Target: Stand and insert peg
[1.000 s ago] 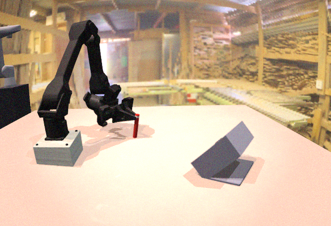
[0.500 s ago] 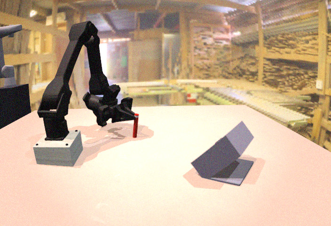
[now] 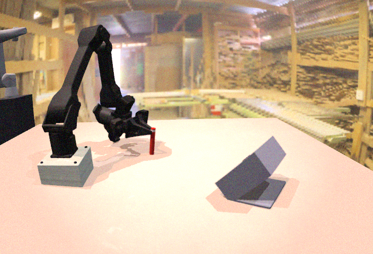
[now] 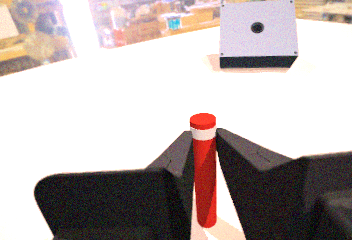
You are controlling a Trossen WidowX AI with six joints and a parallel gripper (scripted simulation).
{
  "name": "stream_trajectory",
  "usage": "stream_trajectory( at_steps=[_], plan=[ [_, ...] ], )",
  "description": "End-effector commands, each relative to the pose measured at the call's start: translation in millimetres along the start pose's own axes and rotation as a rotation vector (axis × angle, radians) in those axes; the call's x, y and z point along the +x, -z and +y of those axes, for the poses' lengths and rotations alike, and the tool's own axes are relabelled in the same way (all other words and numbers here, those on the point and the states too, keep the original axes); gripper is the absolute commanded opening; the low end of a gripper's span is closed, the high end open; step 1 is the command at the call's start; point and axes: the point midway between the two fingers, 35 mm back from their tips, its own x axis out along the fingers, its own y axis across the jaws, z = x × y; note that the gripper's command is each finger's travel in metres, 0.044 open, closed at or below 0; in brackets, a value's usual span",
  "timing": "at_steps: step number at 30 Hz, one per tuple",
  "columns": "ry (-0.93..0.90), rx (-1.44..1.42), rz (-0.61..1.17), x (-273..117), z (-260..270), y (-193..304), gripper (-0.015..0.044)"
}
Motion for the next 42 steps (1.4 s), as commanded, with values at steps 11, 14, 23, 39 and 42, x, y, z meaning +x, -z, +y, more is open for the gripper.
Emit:
stream_trajectory(
  at_steps=[11, 14, 23, 39, 42],
  plan=[
    [-0.003, -0.005, -0.006, -2.6, 0.4, 3.2, 0.0049],
    [-0.004, -0.007, -0.007, -3.1, 0.5, 3.4, 0.0049],
    [-0.007, -0.012, -0.013, -4.5, 0.7, 4.0, 0.0049],
    [-0.009, -0.016, -0.016, -4.5, 1.0, 1.7, 0.013],
    [-0.009, -0.016, -0.016, -4.5, 1.0, 1.7, 0.013]
  ],
)
